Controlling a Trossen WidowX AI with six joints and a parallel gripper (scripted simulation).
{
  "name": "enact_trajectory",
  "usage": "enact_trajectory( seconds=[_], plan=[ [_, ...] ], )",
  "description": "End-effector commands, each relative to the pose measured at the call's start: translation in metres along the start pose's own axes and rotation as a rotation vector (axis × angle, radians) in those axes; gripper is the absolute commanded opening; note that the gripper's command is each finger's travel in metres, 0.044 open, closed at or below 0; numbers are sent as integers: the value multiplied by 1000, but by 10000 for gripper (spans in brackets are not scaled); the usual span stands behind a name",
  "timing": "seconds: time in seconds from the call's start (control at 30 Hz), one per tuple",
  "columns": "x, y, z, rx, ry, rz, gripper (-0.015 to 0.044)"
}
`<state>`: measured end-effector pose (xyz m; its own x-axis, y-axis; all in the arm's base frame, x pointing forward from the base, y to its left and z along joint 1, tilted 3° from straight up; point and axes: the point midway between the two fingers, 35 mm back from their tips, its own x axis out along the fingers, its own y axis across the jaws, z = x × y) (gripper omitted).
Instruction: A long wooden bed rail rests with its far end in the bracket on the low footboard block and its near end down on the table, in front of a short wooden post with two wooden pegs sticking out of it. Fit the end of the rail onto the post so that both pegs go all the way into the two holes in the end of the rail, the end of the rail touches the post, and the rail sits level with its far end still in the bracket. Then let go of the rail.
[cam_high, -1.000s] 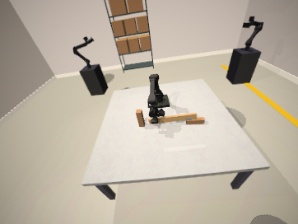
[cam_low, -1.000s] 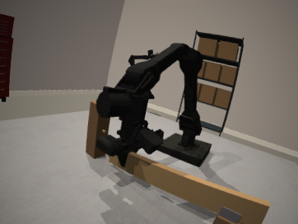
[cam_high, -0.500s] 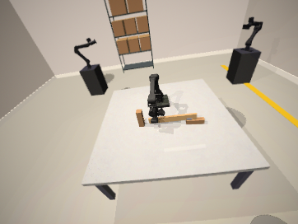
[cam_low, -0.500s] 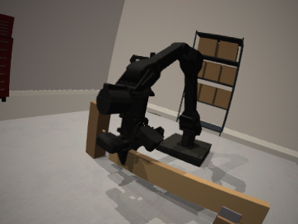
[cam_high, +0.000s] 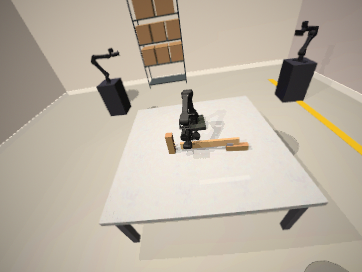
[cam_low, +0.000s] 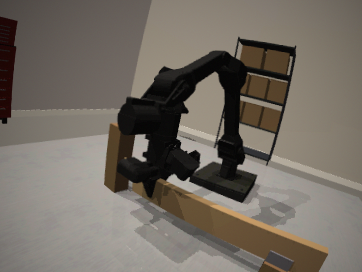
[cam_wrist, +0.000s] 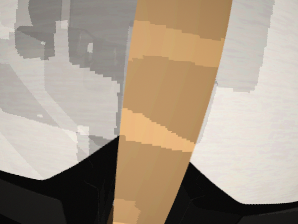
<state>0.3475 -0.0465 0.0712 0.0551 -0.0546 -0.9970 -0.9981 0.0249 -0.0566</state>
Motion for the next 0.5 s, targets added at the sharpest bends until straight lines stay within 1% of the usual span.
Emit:
enact_trajectory(
  seconds=[0.0, 0.47],
  plan=[
    [-6, -2, 1, 1, -6, -12, 0],
    [-13, -2, 1, 1, -6, -12, 0]
  ],
)
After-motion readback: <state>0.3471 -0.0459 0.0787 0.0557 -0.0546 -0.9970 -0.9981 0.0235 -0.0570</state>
